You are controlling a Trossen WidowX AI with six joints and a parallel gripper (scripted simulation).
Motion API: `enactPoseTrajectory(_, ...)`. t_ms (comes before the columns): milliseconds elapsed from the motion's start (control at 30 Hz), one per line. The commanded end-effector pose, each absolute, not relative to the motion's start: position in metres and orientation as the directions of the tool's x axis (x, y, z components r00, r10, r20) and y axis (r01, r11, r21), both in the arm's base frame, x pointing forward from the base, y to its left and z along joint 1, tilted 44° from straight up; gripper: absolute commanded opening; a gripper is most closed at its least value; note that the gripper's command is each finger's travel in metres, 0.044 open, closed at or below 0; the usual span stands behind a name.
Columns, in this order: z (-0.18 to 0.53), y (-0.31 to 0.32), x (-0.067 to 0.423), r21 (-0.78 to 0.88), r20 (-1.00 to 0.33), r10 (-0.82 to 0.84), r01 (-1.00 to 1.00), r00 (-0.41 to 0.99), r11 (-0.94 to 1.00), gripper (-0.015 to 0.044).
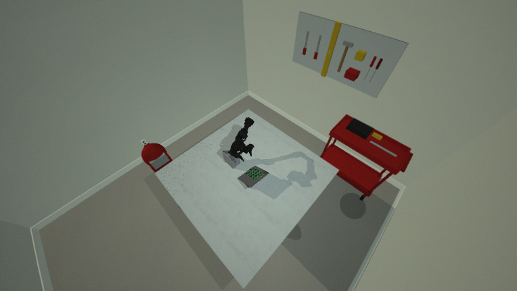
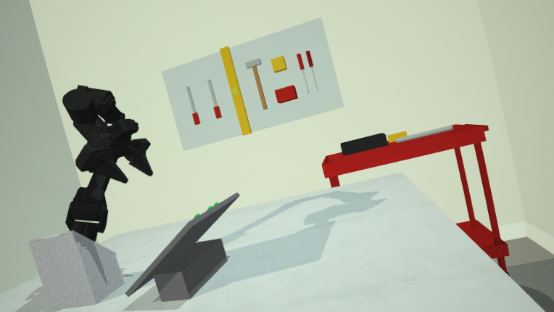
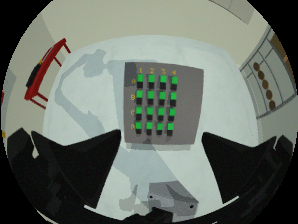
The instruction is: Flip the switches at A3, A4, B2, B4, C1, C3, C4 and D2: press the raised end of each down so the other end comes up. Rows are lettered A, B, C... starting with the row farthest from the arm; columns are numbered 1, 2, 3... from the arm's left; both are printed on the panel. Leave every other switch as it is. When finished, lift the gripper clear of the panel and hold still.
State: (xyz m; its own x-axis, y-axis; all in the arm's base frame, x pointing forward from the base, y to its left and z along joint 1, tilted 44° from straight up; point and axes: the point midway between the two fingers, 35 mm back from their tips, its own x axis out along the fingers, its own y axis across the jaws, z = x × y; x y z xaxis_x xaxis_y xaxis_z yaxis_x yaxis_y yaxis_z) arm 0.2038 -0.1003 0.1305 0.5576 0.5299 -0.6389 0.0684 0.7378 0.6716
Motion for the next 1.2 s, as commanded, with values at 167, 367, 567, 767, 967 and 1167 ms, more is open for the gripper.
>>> enactPoseTrajectory(167,0.111,-0.094,0.234,0.661,-0.646,0.547,0.033,0.532,0.749,0.0242)
enactPoseTrajectory(367,0.077,-0.076,0.296,0.680,-0.641,0.550,0.064,0.535,0.731,0.0085)
enactPoseTrajectory(567,0.074,-0.074,0.300,0.681,-0.640,0.550,0.066,0.537,0.729,0.0000)
enactPoseTrajectory(767,0.054,-0.055,0.317,0.682,-0.629,0.540,0.064,0.559,0.728,0.0000)
enactPoseTrajectory(967,0.048,-0.050,0.321,0.683,-0.628,0.541,0.064,0.559,0.728,0.0000)
enactPoseTrajectory(1167,0.046,-0.048,0.323,0.683,-0.628,0.541,0.064,0.559,0.728,0.0000)
